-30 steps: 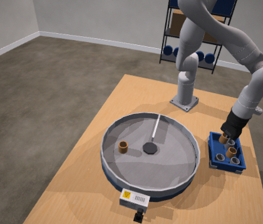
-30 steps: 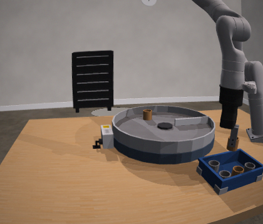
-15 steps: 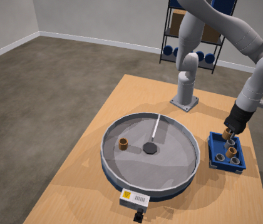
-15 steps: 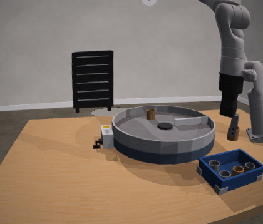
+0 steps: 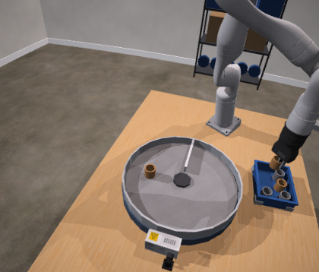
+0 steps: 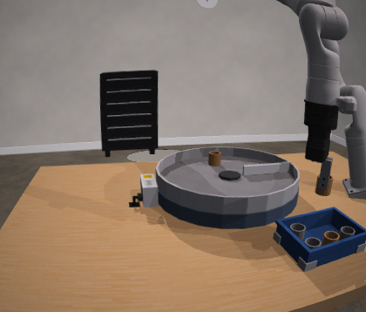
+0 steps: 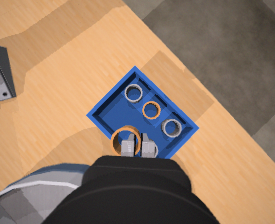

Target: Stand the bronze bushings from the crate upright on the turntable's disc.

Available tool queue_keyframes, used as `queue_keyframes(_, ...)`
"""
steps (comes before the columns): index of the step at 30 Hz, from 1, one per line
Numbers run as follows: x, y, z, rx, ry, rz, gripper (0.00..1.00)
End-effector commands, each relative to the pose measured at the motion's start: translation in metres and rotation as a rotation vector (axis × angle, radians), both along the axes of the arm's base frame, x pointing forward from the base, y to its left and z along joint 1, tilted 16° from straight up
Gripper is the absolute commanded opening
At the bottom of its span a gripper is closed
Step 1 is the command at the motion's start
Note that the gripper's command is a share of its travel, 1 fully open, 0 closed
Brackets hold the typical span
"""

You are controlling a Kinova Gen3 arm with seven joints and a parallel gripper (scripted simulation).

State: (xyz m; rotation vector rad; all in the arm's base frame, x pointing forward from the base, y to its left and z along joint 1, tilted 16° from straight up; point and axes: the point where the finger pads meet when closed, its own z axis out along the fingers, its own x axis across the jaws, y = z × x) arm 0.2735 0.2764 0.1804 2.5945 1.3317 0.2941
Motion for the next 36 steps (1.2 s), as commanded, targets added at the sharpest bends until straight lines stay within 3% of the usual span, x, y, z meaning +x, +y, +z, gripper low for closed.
queue_keyframes(1,0.0000,0.0004,0.0006,0.001,-0.001,0.000,0.00)
queue_keyframes(36,0.0016,-0.0057,0.0016,0.001,-0.001,0.000,0.00)
